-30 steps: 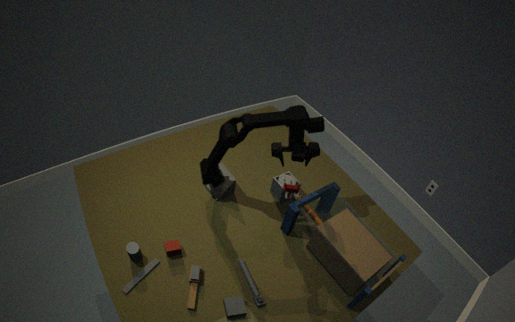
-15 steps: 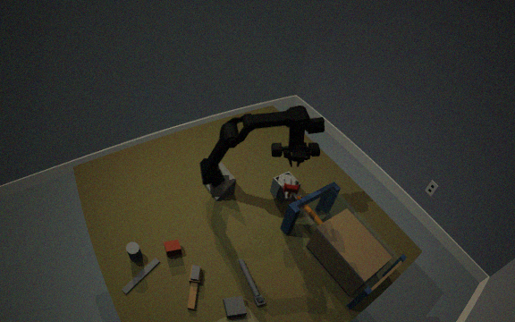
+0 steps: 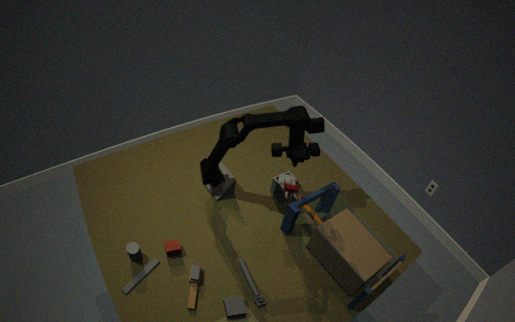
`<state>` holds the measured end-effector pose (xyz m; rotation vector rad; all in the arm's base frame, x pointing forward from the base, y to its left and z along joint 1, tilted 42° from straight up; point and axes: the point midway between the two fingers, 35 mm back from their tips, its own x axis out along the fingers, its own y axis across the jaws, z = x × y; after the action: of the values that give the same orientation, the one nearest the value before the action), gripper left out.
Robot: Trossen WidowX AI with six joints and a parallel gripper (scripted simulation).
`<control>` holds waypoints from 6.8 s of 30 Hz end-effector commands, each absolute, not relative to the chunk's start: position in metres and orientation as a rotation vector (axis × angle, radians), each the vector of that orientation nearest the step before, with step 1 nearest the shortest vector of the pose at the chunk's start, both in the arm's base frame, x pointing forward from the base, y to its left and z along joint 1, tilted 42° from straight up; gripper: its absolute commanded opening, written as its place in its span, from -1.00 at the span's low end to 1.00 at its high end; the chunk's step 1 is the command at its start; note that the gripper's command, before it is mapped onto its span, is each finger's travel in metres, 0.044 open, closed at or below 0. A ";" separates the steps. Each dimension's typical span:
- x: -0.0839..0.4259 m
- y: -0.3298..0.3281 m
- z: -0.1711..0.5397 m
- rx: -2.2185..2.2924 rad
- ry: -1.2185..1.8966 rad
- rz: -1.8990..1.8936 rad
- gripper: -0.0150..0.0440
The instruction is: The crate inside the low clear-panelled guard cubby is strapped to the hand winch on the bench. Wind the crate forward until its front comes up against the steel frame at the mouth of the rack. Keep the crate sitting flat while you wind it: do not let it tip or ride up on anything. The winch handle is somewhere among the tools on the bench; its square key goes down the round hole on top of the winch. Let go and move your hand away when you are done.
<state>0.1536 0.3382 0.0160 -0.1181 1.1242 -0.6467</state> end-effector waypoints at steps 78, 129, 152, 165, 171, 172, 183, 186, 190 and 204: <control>0.214 0.301 0.006 -1.240 1.199 0.528 1.00; 0.220 0.268 -0.032 -1.234 1.203 0.529 -0.36; 0.224 0.269 -0.037 -1.241 1.201 0.526 -0.49; 0.230 0.282 -0.046 -1.240 1.200 0.526 -0.49; 0.232 0.289 -0.052 -1.239 1.200 0.526 -0.49; 0.232 0.290 -0.053 -1.239 1.199 0.526 -0.49; 0.234 0.305 -0.064 -1.238 1.199 0.527 -0.49; 0.233 0.308 -0.067 -1.238 1.198 0.527 -0.49; 0.233 0.314 -0.071 -1.237 1.198 0.527 -0.49; 0.227 0.331 -0.086 -1.236 1.198 0.528 -0.49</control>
<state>0.2300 0.3285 -0.0806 -1.2408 1.1879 0.5272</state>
